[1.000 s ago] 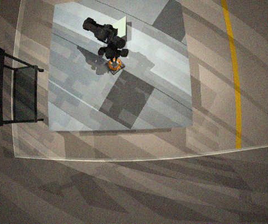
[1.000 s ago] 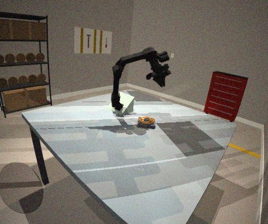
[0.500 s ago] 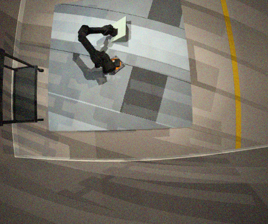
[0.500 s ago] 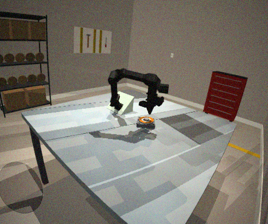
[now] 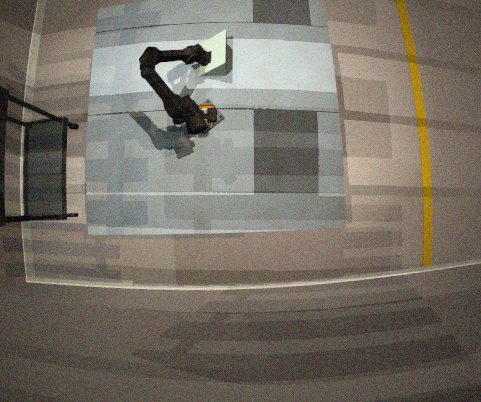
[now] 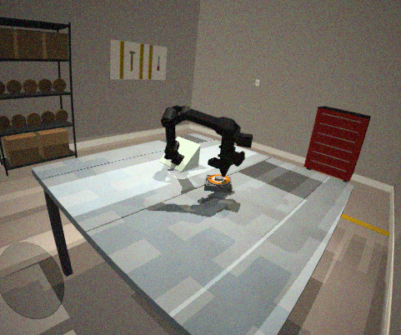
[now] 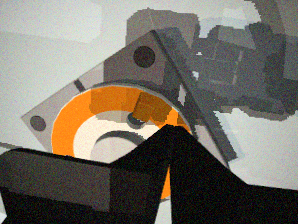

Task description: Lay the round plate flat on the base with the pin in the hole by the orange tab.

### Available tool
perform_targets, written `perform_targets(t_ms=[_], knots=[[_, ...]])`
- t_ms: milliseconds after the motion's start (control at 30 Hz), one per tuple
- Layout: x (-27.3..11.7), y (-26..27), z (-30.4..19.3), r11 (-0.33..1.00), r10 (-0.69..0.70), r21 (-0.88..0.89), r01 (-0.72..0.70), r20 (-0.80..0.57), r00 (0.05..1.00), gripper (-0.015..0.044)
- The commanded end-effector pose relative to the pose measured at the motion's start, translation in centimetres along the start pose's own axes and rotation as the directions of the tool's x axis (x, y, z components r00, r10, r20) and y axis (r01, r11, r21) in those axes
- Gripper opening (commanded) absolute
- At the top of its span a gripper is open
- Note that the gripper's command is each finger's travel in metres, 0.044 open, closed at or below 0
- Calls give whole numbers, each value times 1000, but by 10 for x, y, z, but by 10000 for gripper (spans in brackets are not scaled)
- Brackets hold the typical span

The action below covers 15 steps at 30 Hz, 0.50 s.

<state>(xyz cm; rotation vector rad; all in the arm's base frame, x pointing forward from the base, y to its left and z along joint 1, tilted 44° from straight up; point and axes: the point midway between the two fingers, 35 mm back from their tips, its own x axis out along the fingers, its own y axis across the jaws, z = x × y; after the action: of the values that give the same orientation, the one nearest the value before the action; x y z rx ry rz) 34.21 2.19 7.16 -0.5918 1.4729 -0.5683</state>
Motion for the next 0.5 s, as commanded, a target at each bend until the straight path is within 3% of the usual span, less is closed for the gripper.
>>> perform_targets(t_ms=[0,467], knots=[[21,-1,-3,1000,-9,-10,9,-9,1000,0],[28,7,1,1000,-9,-10,9,-9,1000,0]])
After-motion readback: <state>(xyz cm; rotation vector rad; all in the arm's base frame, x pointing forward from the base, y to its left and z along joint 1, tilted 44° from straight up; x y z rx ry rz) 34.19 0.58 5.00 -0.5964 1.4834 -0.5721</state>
